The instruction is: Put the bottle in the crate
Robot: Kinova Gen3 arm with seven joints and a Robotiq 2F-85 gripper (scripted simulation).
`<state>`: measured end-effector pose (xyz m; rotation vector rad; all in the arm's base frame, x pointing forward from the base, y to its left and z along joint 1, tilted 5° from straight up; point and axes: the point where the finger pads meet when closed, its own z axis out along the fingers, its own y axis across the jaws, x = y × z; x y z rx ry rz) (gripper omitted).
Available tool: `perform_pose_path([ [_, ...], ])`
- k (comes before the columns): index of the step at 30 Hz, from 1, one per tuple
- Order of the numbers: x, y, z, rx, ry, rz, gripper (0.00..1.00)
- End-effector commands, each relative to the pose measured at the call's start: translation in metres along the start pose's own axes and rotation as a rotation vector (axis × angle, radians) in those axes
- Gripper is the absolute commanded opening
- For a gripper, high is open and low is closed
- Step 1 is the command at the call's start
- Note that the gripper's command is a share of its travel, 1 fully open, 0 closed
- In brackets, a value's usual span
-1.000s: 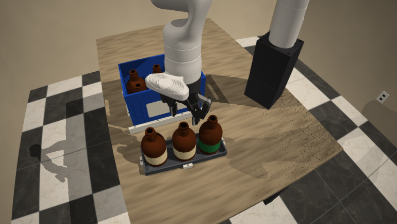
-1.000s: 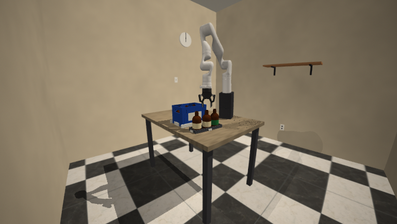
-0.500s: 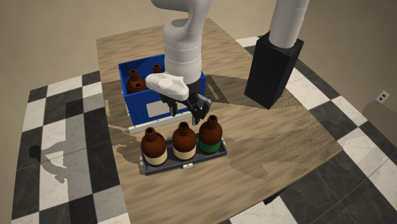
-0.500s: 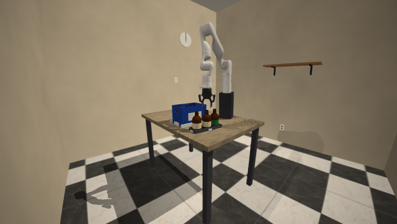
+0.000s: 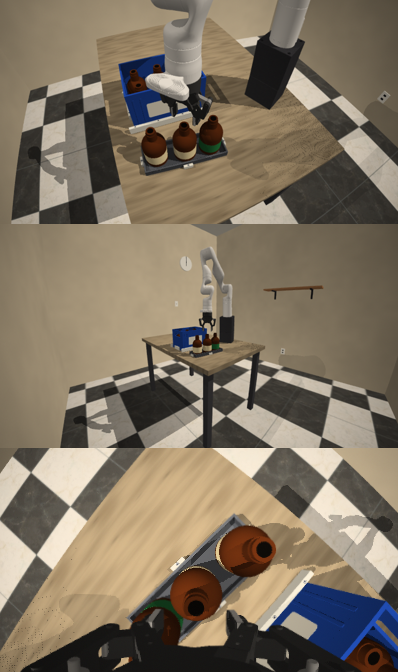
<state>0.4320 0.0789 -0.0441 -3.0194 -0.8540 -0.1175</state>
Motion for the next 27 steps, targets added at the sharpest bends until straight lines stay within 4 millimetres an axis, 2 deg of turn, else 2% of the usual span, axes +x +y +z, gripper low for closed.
perform_pose_path([
  [1, 0.0057, 0.0011, 0.0, -0.003, 0.009, 0.002, 0.64],
  [27, 0.009, 0.0017, 0.0, -0.003, 0.009, 0.002, 0.64],
])
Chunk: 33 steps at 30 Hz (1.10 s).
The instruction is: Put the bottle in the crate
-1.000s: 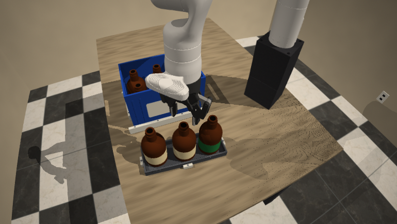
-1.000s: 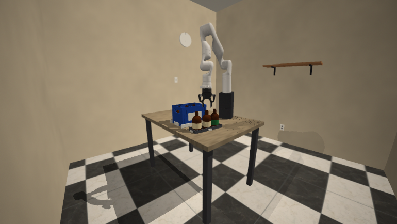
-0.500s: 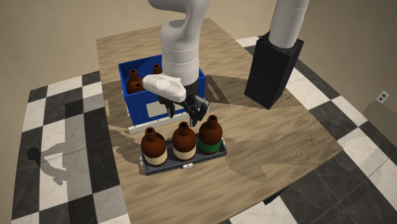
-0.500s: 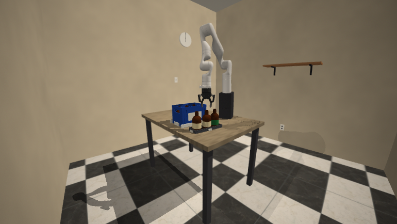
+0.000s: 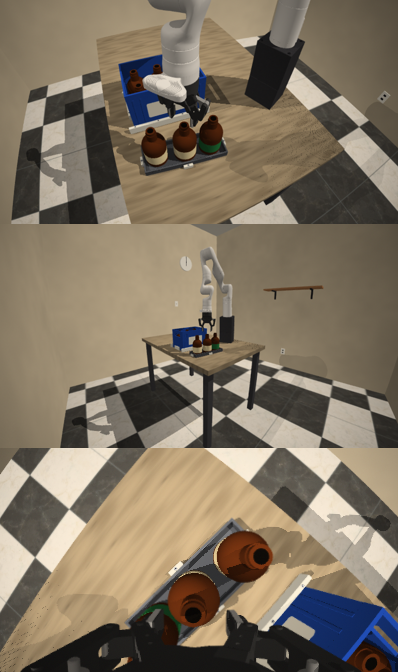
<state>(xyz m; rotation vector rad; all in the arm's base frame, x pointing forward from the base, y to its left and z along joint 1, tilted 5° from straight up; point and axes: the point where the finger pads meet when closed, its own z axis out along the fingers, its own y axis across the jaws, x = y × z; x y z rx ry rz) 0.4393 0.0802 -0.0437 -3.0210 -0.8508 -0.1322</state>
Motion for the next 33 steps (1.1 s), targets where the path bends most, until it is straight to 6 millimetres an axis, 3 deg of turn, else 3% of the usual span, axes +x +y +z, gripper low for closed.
perform_pose_path([
  [1, 0.0021, -0.0011, -0.0002, 0.001, 0.0, 0.0, 0.64],
  [33, -0.0007, -0.0031, -0.0003, 0.001, 0.0, 0.0, 0.64],
])
